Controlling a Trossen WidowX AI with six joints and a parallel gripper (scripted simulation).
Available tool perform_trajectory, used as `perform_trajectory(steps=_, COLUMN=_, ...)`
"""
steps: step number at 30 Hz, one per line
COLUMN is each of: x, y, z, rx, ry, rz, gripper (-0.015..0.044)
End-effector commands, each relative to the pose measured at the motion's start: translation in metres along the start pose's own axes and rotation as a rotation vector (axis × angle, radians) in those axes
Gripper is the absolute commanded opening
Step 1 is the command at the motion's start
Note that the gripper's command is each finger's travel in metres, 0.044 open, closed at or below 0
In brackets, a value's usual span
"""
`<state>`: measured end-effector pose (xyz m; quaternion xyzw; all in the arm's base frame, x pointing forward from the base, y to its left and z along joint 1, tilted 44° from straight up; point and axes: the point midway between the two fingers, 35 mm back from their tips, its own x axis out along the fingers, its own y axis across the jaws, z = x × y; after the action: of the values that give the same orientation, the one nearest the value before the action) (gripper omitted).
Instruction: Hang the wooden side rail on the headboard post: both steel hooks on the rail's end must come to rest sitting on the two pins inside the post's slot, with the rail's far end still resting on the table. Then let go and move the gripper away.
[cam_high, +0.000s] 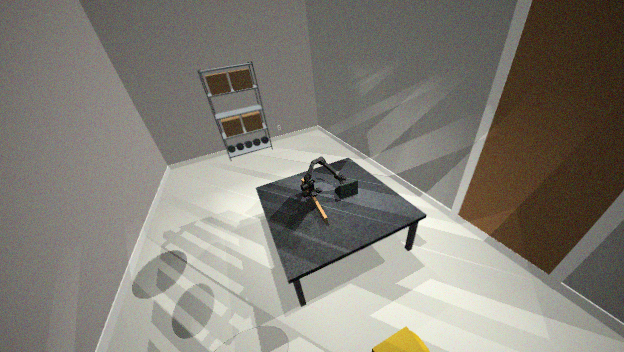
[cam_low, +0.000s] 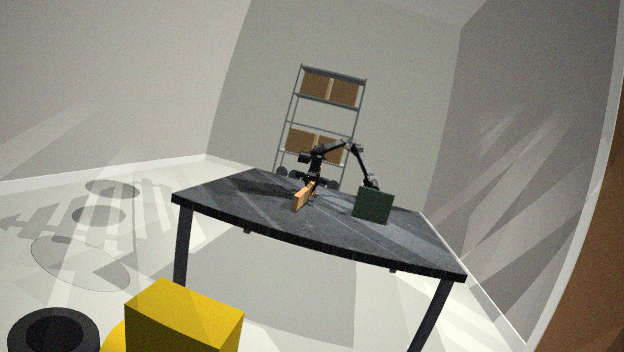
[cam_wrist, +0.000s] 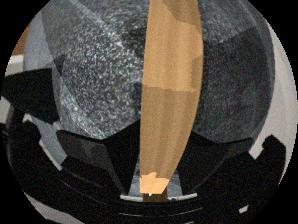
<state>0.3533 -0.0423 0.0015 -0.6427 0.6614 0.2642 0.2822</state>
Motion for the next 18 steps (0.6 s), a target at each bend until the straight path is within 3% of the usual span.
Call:
perform_trajectory(steps=1, x=-0.0039, y=-0.0039, z=0.0001, rx=0.007, ry=-0.007, rz=-0.012, gripper=0.0)
perform_trajectory(steps=18, x=-0.002, y=-0.0059, z=-0.0017, rx=0.007, ry=-0.007, rz=-0.012, gripper=0.0)
